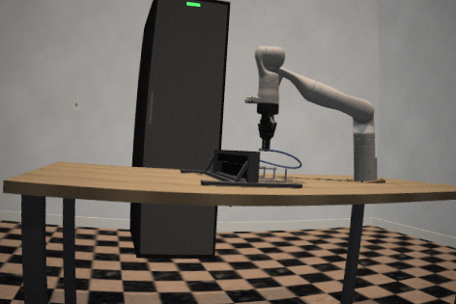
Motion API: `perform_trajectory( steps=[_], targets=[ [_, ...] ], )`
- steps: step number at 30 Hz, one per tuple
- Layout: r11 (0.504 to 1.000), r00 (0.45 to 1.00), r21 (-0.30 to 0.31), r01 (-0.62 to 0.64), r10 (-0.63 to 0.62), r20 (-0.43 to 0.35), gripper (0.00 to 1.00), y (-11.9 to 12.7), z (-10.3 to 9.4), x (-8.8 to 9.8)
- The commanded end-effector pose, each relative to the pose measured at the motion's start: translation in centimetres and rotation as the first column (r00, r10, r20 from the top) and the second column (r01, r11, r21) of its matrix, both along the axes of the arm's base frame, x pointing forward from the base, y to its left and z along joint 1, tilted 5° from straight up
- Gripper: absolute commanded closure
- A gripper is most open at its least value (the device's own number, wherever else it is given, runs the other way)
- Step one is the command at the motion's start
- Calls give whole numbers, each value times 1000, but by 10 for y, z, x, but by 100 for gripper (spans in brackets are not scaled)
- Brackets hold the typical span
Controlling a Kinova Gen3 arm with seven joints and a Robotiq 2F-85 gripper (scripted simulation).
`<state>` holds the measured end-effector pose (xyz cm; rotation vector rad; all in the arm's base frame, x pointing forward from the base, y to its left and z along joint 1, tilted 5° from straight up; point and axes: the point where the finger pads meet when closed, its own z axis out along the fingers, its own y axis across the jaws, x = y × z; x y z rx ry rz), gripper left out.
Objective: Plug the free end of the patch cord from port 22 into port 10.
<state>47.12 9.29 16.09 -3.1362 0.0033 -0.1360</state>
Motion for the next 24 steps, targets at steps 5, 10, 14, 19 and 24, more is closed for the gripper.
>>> perform_trajectory(
  steps=[5, 10, 14, 19, 24],
  targets=[
    [1000, 1000, -3, 16, -16, 3, 100, -3, -3, 6],
    [1000, 1000, -3, 16, -16, 3, 100, -3, -6, 10],
    [1000, 1000, -3, 16, -16, 3, 100, -3, -9, 14],
    [1000, 1000, -3, 16, -16, 3, 100, -2, -15, 21],
    [1000, 1000, -3, 16, -16, 3, 100, -2, -20, 28]
  ],
)
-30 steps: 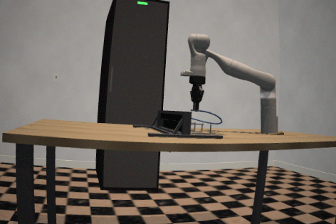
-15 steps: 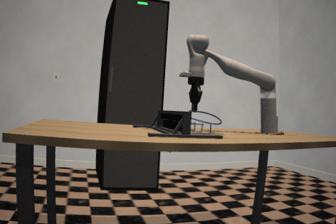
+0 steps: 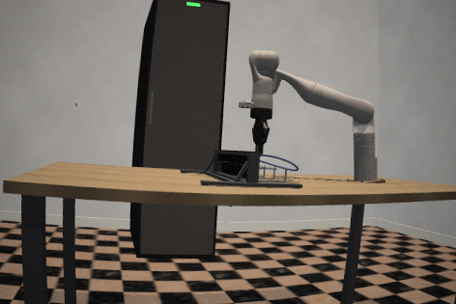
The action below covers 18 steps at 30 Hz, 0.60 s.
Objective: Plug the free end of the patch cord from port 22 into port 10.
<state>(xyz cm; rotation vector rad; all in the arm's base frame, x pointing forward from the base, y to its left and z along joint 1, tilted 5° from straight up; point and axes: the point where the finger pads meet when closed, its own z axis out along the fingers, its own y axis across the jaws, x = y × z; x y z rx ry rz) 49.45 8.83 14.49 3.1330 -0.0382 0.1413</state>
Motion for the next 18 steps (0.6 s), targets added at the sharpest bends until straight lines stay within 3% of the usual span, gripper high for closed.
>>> perform_trajectory(
  steps=[1, 18],
  targets=[
    [1000, 1000, 4, -7, 7, 0, 100, 2, -5, 6],
    [1000, 1000, 3, -7, 7, 0, 100, 3, -10, 13]
  ],
)
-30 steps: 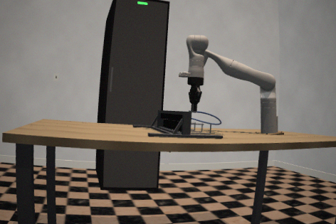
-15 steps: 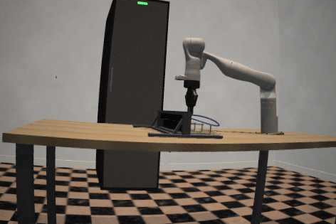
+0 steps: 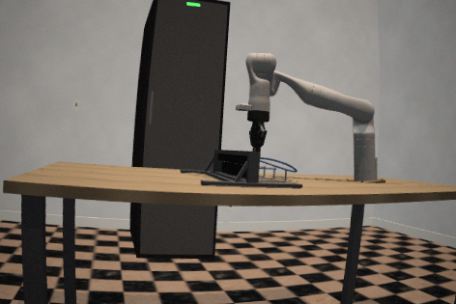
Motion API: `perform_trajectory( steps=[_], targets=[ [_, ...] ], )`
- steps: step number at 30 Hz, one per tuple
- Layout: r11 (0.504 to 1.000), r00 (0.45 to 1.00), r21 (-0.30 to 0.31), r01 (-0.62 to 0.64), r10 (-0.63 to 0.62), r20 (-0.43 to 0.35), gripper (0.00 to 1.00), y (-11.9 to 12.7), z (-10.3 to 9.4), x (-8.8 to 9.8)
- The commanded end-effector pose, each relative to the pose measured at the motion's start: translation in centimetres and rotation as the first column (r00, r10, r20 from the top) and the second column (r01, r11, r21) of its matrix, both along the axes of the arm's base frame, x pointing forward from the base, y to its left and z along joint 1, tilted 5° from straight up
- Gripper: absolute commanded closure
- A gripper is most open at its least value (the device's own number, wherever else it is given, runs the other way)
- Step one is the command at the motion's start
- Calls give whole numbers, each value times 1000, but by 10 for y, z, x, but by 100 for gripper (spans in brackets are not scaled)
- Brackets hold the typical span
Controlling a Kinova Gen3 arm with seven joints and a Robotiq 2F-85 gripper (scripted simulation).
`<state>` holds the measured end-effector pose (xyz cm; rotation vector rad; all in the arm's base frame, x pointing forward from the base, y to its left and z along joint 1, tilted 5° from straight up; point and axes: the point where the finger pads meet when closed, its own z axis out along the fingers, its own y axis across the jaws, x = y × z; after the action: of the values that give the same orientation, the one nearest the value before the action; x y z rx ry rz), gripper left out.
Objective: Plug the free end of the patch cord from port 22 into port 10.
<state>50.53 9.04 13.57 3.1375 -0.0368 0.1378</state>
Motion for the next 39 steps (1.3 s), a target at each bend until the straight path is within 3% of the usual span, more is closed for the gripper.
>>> perform_trajectory(
  steps=[1, 39],
  targets=[
    [1000, 1000, -1, -6, 6, 2, 100, 1, -1, 2],
    [1000, 1000, 6, -28, 28, 6, 100, 5, -1, 3]
  ],
)
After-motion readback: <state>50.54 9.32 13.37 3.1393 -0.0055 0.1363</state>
